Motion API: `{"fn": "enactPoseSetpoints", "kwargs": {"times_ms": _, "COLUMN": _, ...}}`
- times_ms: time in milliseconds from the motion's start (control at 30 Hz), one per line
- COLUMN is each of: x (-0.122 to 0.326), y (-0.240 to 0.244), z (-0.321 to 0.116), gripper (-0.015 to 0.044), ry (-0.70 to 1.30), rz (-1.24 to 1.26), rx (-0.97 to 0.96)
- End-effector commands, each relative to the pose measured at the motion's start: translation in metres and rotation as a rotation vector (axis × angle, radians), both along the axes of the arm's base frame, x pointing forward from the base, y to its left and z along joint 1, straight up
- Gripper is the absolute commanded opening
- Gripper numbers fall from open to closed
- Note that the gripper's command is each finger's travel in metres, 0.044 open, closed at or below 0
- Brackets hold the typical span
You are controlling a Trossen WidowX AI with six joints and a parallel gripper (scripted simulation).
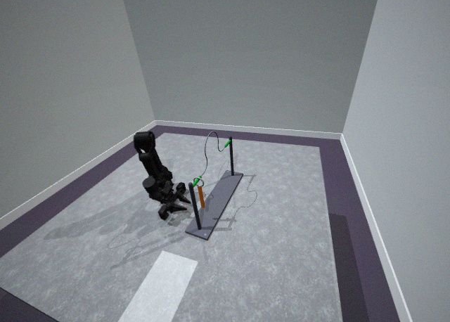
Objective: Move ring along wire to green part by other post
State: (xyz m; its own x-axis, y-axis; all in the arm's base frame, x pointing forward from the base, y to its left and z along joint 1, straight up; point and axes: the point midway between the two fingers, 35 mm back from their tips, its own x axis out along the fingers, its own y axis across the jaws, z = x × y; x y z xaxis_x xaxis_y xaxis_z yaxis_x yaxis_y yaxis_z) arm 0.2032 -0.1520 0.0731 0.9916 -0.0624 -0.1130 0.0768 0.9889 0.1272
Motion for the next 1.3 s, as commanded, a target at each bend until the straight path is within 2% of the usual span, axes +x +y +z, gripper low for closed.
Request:
{"fn": "enactPoseSetpoints", "kwargs": {"times_ms": 0, "x": 0.010, "y": -0.003, "z": 0.009, "gripper": 0.0160, "ry": -0.003, "rz": 0.000, "rx": -0.038}}
{"fn": "enactPoseSetpoints", "kwargs": {"times_ms": 300, "x": 0.042, "y": -0.008, "z": 0.042, "gripper": 0.0160, "ry": -0.026, "rz": -0.005, "rx": -0.142}}
{"fn": "enactPoseSetpoints", "kwargs": {"times_ms": 1267, "x": 0.079, "y": -0.014, "z": 0.042, "gripper": 0.0160, "ry": -0.028, "rz": -0.005, "rx": -0.145}}
